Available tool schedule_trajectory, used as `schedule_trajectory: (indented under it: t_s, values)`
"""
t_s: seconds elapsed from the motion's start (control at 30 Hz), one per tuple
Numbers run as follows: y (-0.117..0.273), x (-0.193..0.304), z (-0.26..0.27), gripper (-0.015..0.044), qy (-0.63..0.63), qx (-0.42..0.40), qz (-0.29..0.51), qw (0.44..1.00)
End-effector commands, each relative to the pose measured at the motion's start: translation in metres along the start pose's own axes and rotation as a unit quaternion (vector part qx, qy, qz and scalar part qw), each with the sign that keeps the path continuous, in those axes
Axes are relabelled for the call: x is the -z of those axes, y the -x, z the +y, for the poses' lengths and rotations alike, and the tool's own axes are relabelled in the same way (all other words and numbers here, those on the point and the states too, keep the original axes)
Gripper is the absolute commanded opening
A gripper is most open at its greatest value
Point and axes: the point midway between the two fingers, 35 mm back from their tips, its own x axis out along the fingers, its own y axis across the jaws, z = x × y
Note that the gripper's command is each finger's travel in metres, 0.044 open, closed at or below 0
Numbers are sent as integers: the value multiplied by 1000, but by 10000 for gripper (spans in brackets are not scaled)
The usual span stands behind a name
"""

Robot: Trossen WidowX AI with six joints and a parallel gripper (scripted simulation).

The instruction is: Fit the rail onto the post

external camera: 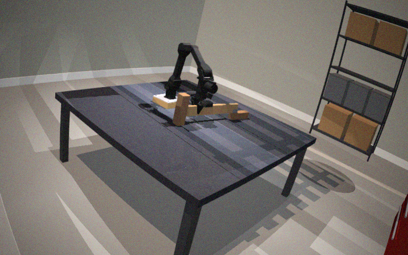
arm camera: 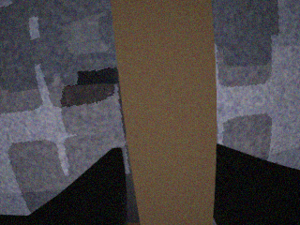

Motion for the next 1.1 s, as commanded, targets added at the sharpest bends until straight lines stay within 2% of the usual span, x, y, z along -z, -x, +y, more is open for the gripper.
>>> schedule_trajectory:
  t_s: [0.0, 0.27, 0.47, 0.63, 1.07]
  values:
    - [0, 0, 0, 236, 0, 0, 0, 1000]
    - [0, 0, 0, 440, 0, 0, 0, 1000]
    - [1, -2, 0, 440, 0, 0, 0, 1000]
    - [30, -31, 0, 440, 0, 1, 1, 1000]
    - [30, -31, 0, 440, 0, 1, 1, 1000]
